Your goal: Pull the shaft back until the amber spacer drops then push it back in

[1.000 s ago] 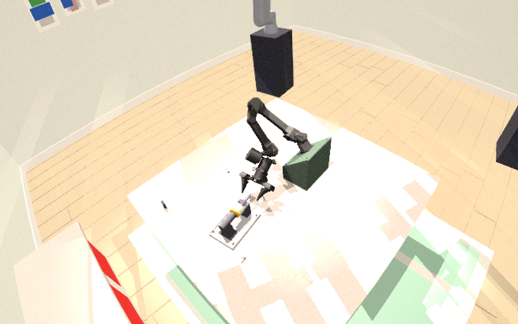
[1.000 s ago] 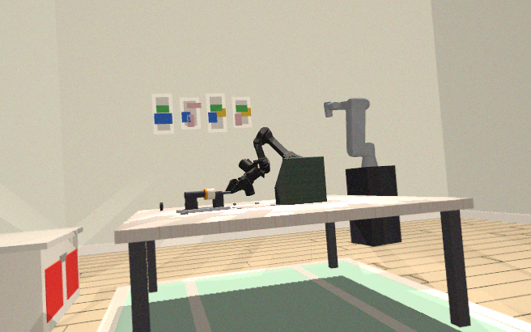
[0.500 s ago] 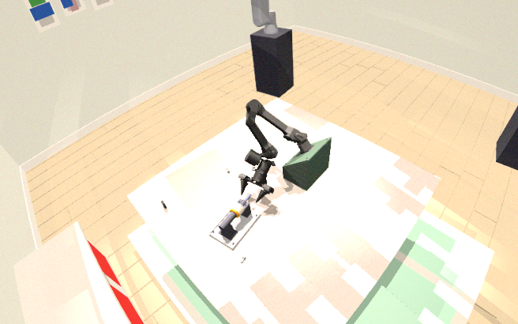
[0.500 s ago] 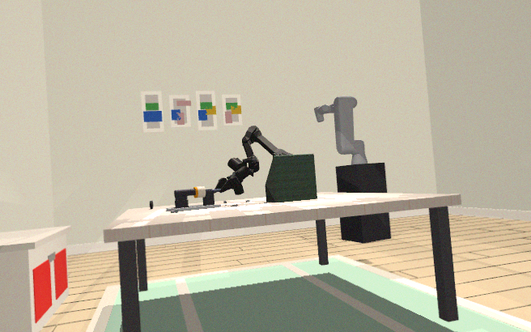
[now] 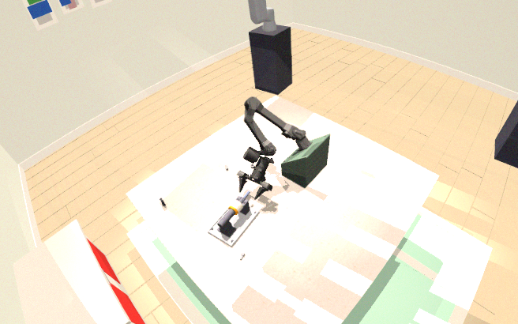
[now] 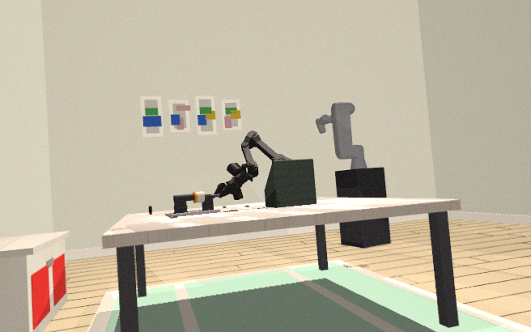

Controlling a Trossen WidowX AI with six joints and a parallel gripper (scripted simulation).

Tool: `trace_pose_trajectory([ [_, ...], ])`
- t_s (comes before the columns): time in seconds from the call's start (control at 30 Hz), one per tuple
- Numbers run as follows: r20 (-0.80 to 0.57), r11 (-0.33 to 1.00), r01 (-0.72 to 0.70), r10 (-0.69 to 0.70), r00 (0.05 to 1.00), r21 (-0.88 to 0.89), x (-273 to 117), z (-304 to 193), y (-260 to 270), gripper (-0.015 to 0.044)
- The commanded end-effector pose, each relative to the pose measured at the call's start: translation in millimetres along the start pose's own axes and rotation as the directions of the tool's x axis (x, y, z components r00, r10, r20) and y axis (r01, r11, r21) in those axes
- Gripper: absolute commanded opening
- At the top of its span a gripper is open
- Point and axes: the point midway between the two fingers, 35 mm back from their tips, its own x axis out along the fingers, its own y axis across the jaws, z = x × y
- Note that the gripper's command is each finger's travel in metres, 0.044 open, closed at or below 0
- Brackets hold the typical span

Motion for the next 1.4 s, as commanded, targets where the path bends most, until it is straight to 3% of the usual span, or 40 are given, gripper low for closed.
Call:
trace_pose_trajectory([
  [0.0,-0.008,1.0,-0.001,0.001,1.0,-0.005,1,-2,1,0.044],
  [1.37,-0.009,1.0,-0.001,0.001,1.0,-0.005,19,-2,1,0.044],
])
